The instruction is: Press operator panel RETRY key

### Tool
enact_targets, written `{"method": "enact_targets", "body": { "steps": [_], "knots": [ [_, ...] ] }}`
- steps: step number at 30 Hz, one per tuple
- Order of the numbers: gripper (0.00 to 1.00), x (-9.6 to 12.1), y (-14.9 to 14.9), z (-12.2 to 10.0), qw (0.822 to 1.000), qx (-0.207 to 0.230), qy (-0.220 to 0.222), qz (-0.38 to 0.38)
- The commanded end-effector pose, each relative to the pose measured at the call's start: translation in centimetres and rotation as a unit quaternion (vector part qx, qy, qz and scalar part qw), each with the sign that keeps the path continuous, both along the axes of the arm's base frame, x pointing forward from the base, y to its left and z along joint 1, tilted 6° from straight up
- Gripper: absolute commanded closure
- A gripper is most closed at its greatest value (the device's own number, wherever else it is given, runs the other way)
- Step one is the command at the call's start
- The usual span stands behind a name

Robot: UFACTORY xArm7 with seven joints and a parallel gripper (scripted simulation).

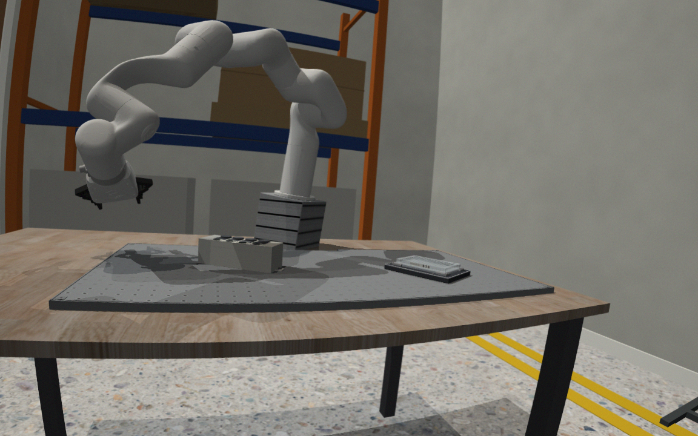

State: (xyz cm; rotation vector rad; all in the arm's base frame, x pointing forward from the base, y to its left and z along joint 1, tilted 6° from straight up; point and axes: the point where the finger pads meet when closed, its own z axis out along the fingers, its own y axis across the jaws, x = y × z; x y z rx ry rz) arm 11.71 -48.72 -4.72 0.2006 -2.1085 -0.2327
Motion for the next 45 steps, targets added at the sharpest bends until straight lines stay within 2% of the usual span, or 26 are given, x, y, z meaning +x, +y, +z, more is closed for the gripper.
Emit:
{"method": "enact_targets", "body": {
  "steps": [1,17,18,23,24,30,34,38,40,45],
  "knots": [
    [0.0,0.0,-0.2,0.2,1.0,-0.002,-0.001,0.0],
    [0.0,0.0,-0.2,0.2,1.0,-0.002,-0.001,0.0],
    [1.0,0.4,0.1,0.2,1.0,0.01,-0.008,0.008],
    [1.0,2.3,1.5,0.2,0.995,0.07,-0.045,0.048],
    [1.0,2.3,1.5,0.2,0.995,0.07,-0.045,0.048],
    [1.0,4.4,3.4,0.1,0.981,0.139,-0.087,0.099],
    [1.0,4.7,3.8,0.1,0.978,0.15,-0.094,0.108],
    [1.0,6.1,5.2,0.1,0.962,0.195,-0.124,0.145],
    [1.0,6.3,5.4,0.1,0.959,0.202,-0.128,0.151],
    [1.0,7.9,7.2,0.1,0.934,0.251,-0.162,0.198]
  ]
}}
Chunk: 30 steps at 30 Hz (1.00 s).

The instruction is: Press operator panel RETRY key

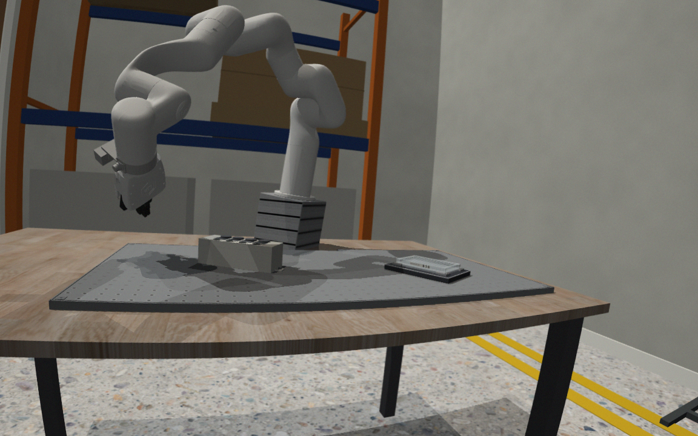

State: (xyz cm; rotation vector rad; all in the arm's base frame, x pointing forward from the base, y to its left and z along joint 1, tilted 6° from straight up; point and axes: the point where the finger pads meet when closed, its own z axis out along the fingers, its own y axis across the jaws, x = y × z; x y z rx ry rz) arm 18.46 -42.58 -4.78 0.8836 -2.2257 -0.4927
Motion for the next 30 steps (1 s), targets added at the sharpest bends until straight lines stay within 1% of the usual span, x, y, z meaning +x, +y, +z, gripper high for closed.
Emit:
{"method": "enact_targets", "body": {
  "steps": [1,2,4,6,9,10,15,17,21,23,27,28,30],
  "knots": [
    [1.0,1.4,1.4,0.2,0.998,0.042,-0.036,0.041],
    [1.0,1.4,1.4,0.2,0.998,0.042,-0.036,0.041],
    [1.0,2.1,2.1,0.3,0.995,0.062,-0.052,0.061],
    [1.0,2.1,2.1,0.3,0.995,0.062,-0.052,0.061],
    [1.0,3.0,3.3,0.4,0.988,0.092,-0.077,0.093],
    [1.0,3.1,3.4,0.4,0.987,0.095,-0.08,0.097],
    [1.0,4.6,5.2,0.6,0.972,0.136,-0.118,0.148],
    [1.0,4.7,5.4,0.6,0.97,0.141,-0.123,0.155],
    [1.0,5.8,6.8,0.9,0.954,0.169,-0.153,0.196],
    [1.0,5.8,6.8,0.9,0.954,0.169,-0.153,0.196],
    [1.0,6.9,8.4,1.1,0.932,0.197,-0.184,0.243],
    [1.0,6.8,8.4,1.2,0.931,0.197,-0.185,0.244],
    [1.0,7.4,9.2,1.3,0.919,0.21,-0.2,0.267]
  ]
}}
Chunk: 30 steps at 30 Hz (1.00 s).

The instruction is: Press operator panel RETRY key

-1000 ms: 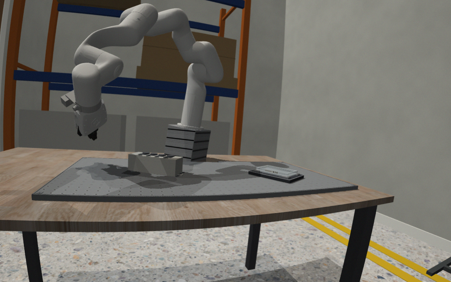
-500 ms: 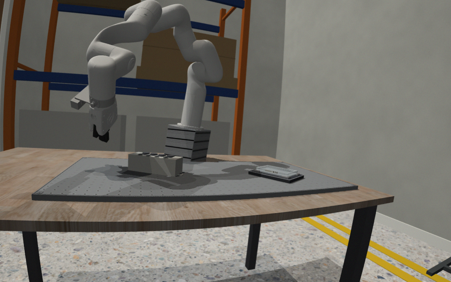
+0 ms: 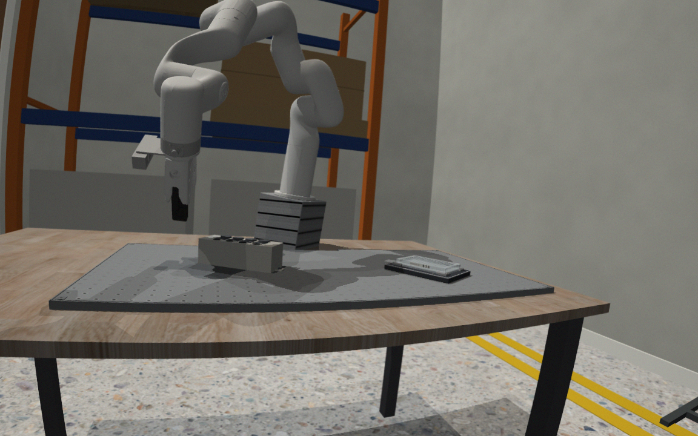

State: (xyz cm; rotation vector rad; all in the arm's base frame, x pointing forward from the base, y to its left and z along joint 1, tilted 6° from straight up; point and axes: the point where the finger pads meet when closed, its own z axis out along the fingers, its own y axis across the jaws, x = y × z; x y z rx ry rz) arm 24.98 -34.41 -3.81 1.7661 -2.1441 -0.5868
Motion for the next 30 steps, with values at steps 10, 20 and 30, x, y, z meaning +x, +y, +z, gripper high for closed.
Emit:
{"method": "enact_targets", "body": {
  "steps": [10,20,30],
  "knots": [
    [1.0,2.3,3.4,1.0,0.988,0.056,-0.09,0.116],
    [1.0,3.9,6.9,2.1,0.952,0.089,-0.173,0.238],
    [1.0,4.6,9.8,3.2,0.907,0.098,-0.23,0.339]
  ]
}}
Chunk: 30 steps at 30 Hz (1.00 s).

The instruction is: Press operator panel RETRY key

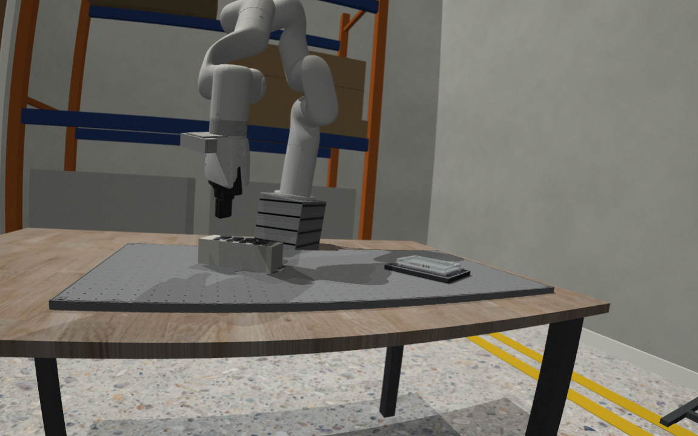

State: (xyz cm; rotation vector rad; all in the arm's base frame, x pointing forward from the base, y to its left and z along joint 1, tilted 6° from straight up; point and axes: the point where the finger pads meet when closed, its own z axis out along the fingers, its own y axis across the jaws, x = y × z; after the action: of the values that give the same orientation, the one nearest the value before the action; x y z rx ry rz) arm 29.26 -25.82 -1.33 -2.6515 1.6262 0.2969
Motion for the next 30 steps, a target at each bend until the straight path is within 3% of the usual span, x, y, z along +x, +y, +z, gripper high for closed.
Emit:
{"method": "enact_targets", "body": {
  "steps": [1,11,16,30],
  "knots": [
    [1.0,0.4,1.6,0.8,0.997,0.004,-0.045,0.056],
    [1.0,-0.1,4.1,1.8,0.974,-0.009,-0.123,0.192],
    [1.0,-0.4,4.7,2.0,0.965,-0.015,-0.137,0.222],
    [1.0,-0.3,4.8,0.8,0.965,-0.015,-0.137,0.222]
  ]
}}
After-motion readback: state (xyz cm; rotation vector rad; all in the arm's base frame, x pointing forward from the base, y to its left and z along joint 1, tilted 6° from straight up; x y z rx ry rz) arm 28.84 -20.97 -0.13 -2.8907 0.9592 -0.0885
